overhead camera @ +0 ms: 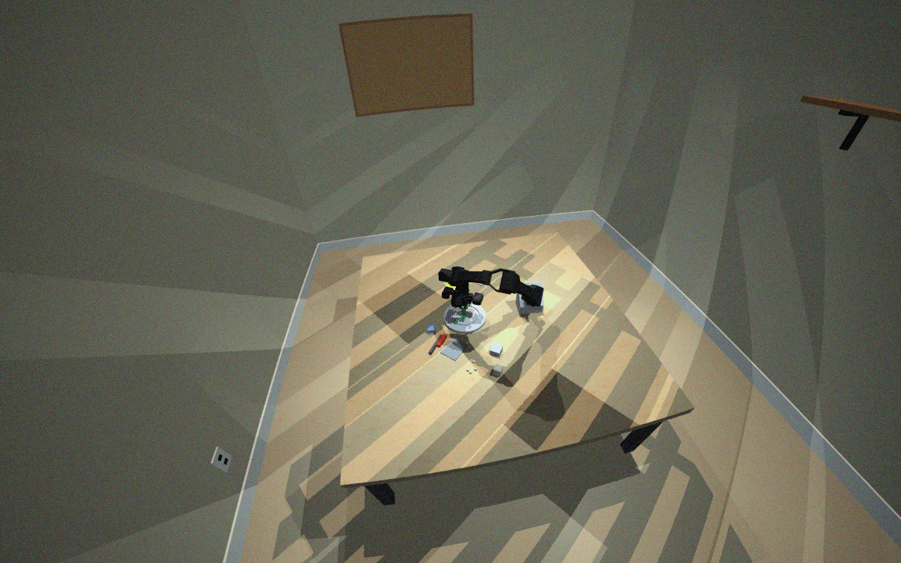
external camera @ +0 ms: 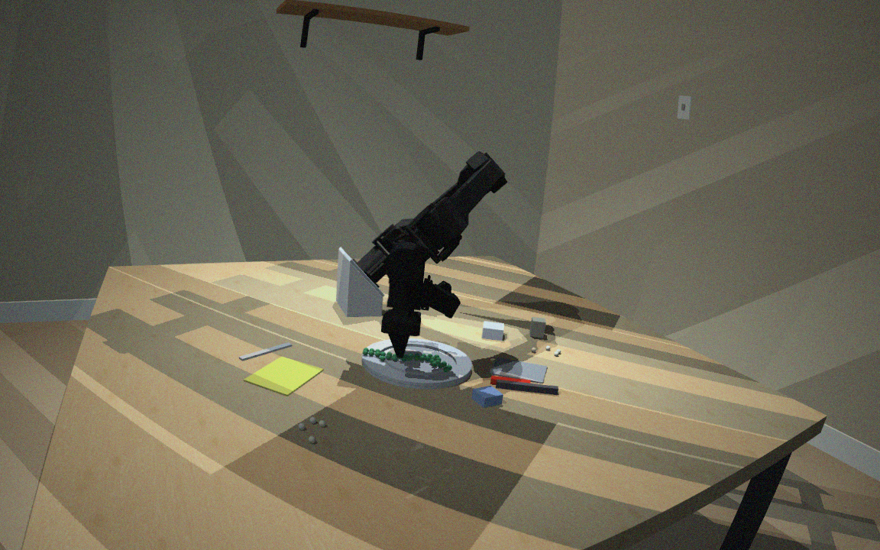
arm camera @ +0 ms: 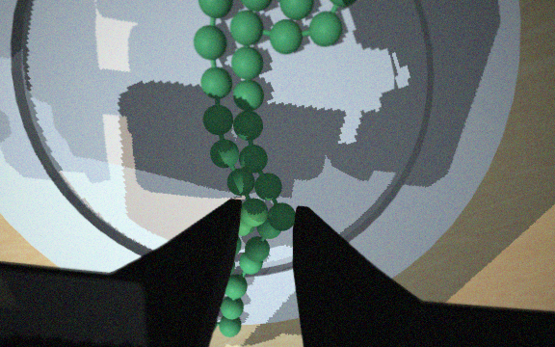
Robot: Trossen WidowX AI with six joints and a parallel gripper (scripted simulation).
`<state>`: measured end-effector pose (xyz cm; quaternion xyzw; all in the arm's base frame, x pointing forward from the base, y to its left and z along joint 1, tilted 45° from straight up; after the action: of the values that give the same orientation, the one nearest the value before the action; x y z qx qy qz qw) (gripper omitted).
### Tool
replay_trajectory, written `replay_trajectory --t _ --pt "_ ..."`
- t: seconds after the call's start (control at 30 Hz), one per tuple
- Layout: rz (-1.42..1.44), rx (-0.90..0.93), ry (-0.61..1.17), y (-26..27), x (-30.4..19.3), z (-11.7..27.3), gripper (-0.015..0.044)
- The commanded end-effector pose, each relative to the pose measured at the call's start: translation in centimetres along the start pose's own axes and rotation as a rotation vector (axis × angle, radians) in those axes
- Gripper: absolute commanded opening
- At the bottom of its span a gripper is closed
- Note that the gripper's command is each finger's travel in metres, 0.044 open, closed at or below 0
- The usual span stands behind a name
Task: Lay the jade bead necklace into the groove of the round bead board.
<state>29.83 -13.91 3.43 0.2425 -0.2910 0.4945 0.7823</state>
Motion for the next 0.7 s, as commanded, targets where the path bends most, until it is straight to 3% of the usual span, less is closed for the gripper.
replay_trajectory --t 0.0,0.2,0.67 --pt "-0.004 0.008 -0.002 -0.10 -0.19 -0.31 0.0000" --pt "-0.004 0.008 -0.002 -0.10 -0.19 -0.62 0.0000" --pt "-0.003 0.006 -0.001 -0.11 -0.16 -0.24 0.0368"
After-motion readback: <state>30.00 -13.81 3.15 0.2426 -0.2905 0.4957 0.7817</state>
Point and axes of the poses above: the point midway between the two fingers, 35 mm back from their tips, its own z axis back along the fingers, its own y axis across the jaws, x = y × z, the point moved 8 cm from there along z, back along the fingers, and after that the axes turned 12 degrees about z, right-handed, at the moved point
